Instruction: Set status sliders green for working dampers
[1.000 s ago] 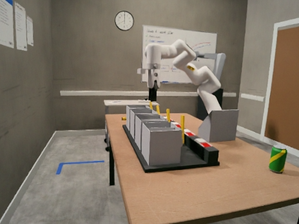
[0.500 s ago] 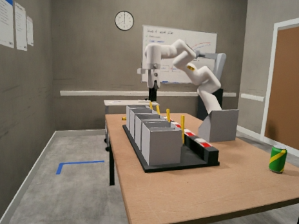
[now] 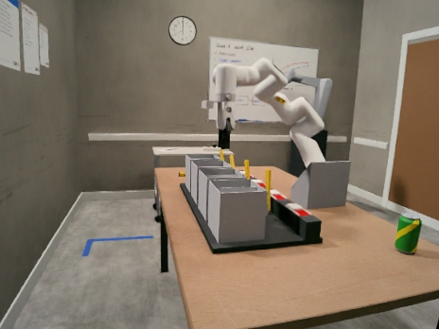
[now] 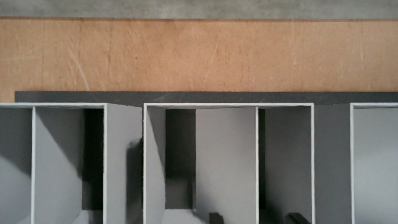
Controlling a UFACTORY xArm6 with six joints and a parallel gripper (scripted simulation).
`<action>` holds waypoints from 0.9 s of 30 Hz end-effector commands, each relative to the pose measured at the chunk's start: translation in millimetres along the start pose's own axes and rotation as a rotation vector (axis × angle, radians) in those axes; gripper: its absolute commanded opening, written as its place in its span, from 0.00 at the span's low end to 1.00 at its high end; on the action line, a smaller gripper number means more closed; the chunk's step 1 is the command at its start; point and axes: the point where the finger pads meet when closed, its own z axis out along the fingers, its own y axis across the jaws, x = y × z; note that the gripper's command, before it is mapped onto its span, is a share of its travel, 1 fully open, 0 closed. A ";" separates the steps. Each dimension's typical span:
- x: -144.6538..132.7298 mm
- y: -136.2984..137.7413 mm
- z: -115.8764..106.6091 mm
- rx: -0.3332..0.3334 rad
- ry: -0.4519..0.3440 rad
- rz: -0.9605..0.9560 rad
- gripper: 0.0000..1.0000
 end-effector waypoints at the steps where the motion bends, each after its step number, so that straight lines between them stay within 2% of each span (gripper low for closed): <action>1: 0.8 -0.1 -2.1 0.003 0.004 0.001 0.39; 9: 0.7 0.0 -2.1 0.003 0.004 0.001 0.39; 12: -3.6 3.1 -0.9 0.022 0.004 0.000 0.39; 23: -74.8 45.4 20.8 0.273 0.003 0.000 0.39; 25: -74.8 45.4 20.8 0.273 0.003 0.000 0.39; 27: -93.1 57.1 26.4 0.338 0.002 -0.001 0.39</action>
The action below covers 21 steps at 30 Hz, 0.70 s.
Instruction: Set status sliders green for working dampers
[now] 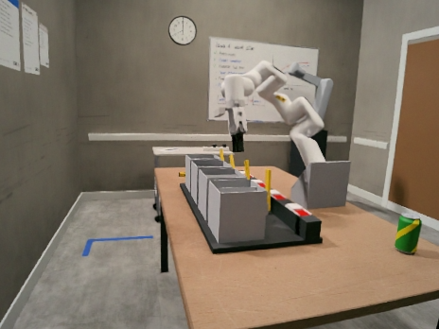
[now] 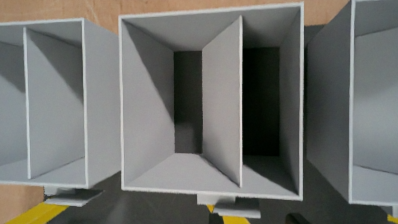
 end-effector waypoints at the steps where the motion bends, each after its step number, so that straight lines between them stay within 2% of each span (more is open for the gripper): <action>1: -27.9 20.7 3.3 0.151 0.047 -0.012 0.39; 5: -38.7 27.2 6.0 0.187 0.049 -0.011 0.39; 21: -38.8 27.3 6.0 0.188 0.049 -0.011 0.39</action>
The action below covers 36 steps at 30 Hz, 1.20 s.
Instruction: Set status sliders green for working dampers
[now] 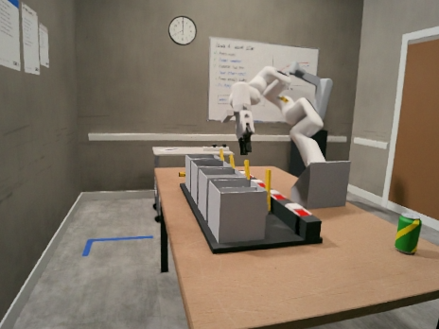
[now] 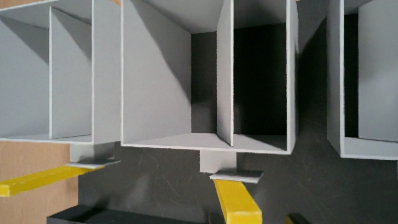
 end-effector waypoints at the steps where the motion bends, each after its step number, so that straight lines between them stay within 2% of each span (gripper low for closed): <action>1: 1.0 -0.5 -1.4 0.002 0.003 0.000 0.39; 16: 1.1 -0.5 6.2 0.003 0.003 0.000 0.39; 36: 1.5 -0.4 43.0 0.003 0.003 0.000 0.39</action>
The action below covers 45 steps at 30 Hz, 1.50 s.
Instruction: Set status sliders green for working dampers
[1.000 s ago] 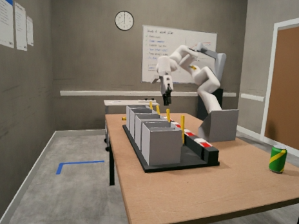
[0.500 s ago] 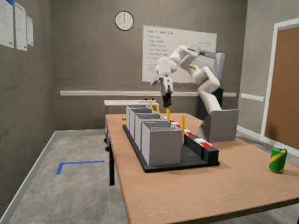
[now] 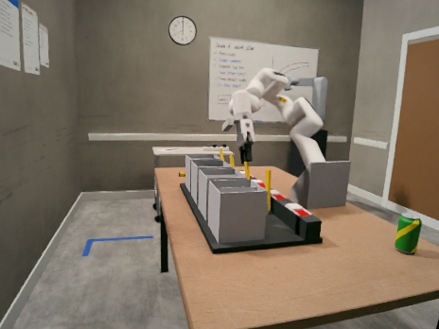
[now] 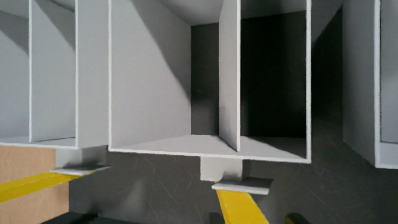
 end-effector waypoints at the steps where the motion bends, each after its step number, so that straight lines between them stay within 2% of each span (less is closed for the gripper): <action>1: 1.4 -0.7 8.0 0.002 0.004 0.000 0.39; 19: 1.7 -0.6 35.2 0.002 0.004 0.000 0.39; 40: 1.8 -0.6 38.1 0.002 0.004 0.000 0.39; 41: 1.8 -0.6 38.1 0.002 0.004 0.000 0.19; 45: 1.8 -0.6 38.1 0.002 0.004 0.000 0.19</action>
